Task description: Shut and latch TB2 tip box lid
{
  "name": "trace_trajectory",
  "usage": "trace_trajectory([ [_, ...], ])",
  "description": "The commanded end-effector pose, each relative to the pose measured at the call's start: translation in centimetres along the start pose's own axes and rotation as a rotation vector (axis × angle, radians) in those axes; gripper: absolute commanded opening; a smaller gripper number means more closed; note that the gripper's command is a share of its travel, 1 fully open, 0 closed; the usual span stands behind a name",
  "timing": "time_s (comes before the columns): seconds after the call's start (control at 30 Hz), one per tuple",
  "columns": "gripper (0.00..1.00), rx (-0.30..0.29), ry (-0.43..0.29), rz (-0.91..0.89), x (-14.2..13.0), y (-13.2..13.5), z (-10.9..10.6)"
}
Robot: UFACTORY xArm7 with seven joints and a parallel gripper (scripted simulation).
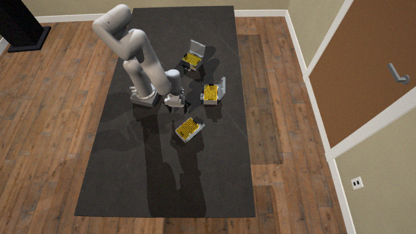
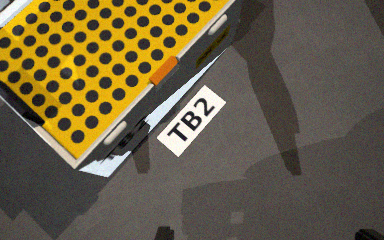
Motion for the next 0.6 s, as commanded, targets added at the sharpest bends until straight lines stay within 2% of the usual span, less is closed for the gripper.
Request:
trace_trajectory([
  [0.0,1.0,0.002,0.001,0.001,0.1,-0.1,0.0],
  [0.37,1.0,0.002,0.001,0.001,0.1,-0.1,0.0],
  [0.57,1.0,0.002,0.002,0.001,0.7,0.1,-2.5],
])
Point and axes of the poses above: the point where the finger pads meet when closed, its own z axis out along the fingers, its own y axis across the jaws, x = y × z, the point moved 5 cm from there along -z, back along the fingers, and after that the axes turned 13 degrees about -z, right-handed, at the moved point
